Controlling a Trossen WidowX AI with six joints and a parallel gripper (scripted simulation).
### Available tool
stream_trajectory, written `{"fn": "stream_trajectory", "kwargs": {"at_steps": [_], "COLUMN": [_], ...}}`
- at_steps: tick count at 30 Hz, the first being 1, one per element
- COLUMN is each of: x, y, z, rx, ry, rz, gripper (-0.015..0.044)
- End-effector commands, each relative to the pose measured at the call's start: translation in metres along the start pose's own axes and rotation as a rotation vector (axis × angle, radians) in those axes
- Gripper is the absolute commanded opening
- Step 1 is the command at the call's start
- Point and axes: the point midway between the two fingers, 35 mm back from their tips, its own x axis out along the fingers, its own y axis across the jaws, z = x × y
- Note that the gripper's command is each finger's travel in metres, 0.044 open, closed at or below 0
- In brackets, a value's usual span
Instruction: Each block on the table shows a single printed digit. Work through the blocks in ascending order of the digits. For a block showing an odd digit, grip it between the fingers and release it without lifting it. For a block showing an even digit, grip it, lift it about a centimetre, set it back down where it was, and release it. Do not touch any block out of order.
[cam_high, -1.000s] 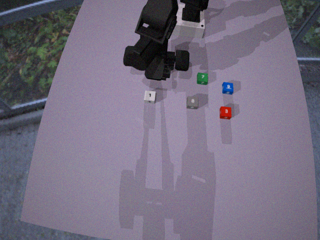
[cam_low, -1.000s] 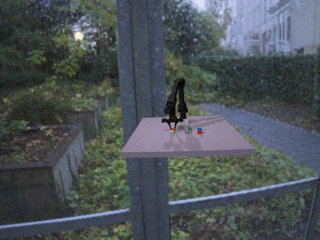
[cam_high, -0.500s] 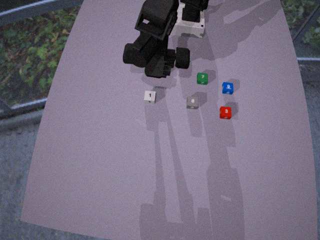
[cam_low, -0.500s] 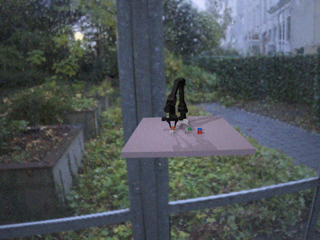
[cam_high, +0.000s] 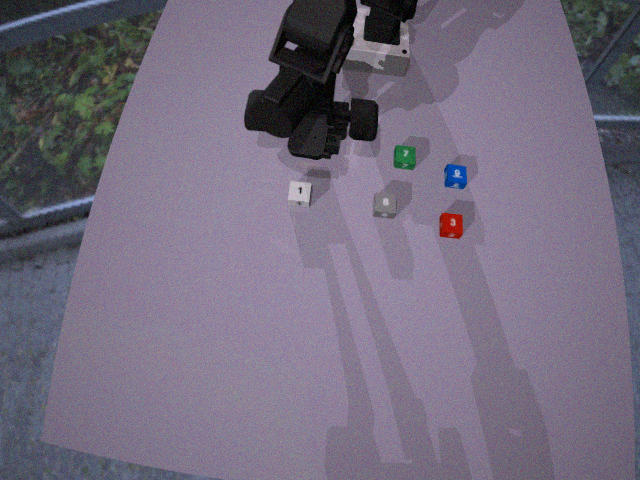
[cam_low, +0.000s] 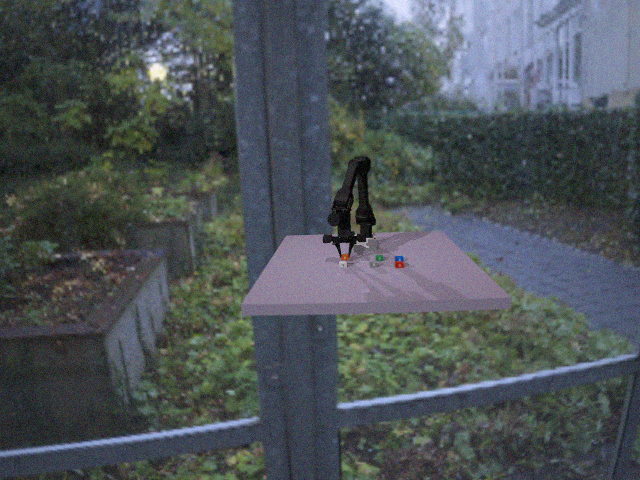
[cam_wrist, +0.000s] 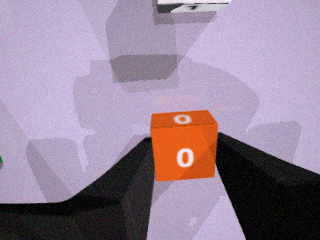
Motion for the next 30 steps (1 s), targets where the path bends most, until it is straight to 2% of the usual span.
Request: {"fn": "stream_trajectory", "kwargs": {"at_steps": [1,12,23,26,30], "x": [0.008,0.009,0.009,0.007,-0.027], "y": [0.001,0.002,0.002,0.001,0.001], "z": [-0.003,-0.003,-0.003,-0.003,-0.002], "rx": [0.004,0.004,0.004,0.004,0.004], "ry": [0.011,0.011,0.011,0.011,0.011], "rz": [0.006,0.006,0.006,0.006,0.005], "gripper": [0.012,0.012,0.04,0.04,0.04]}}
